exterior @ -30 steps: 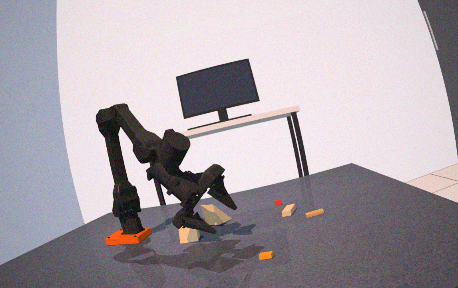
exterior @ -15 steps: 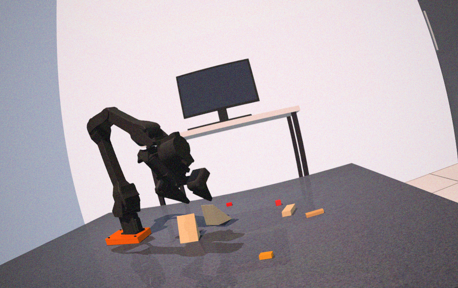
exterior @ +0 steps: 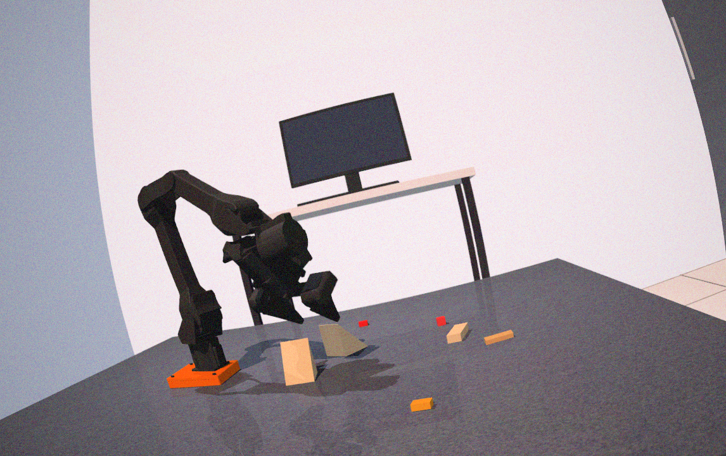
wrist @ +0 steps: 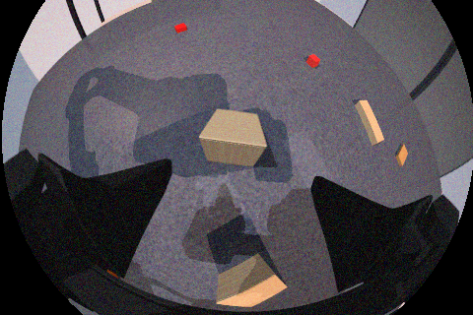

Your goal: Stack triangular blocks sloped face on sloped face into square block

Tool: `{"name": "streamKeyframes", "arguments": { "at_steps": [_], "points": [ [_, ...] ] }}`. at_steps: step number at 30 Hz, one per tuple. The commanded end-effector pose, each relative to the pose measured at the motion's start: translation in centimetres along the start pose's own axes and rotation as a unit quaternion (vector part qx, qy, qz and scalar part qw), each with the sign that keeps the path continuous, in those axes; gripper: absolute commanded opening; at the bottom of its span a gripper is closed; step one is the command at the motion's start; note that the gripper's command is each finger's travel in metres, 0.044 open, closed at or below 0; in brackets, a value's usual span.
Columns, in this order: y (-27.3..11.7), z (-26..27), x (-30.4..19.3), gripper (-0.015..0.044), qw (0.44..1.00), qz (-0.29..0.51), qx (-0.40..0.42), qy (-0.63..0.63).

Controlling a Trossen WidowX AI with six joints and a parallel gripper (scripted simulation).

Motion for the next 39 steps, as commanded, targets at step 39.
{"name": "streamKeyframes", "arguments": {
  "at_steps": [39],
  "points": [
    [6.8,0.5,-0.1,0.0440,1.000,0.000,0.004,0.006]
  ]
}}
Point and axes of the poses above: the point midway between the two fingers, 35 mm back from their tips, its own y axis out along the fingers, its own z axis across the jaws, x = y × z, the point moved 3 cm from there along -y, back along the fingers, and after that the axes turned 13 degrees about -y, right-handed, at the moved point
